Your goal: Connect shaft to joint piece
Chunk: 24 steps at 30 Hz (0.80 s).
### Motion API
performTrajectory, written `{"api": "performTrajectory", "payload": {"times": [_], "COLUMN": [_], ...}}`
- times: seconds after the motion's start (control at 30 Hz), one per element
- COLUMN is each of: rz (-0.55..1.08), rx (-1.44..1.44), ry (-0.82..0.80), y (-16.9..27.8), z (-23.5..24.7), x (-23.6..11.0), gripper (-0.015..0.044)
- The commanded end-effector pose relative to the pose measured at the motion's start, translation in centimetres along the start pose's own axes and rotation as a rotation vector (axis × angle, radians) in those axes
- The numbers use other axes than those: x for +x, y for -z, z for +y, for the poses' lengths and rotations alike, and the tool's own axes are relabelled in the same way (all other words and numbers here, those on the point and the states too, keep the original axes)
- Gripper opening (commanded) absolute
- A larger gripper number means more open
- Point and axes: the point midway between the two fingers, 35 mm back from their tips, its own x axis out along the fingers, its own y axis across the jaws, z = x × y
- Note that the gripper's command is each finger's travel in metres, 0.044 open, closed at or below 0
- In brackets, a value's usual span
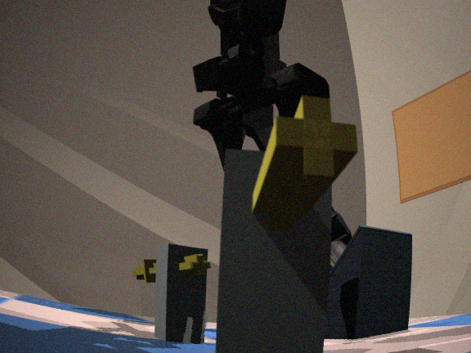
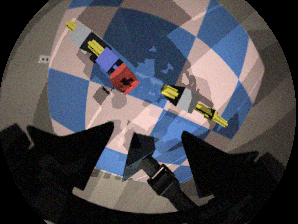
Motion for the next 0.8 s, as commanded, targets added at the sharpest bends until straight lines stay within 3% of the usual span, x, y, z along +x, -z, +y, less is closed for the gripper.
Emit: {"api": "performTrajectory", "payload": {"times": [0.0,0.77], "rz": [0.019,0.155], "rx": [-0.098,-0.788], "ry": [0.020,0.068], "y": [-0.2,-0.5], "z": [0.0,0.4], "x": [0.8,4.8], "gripper": [0.0440,0.0440]}}
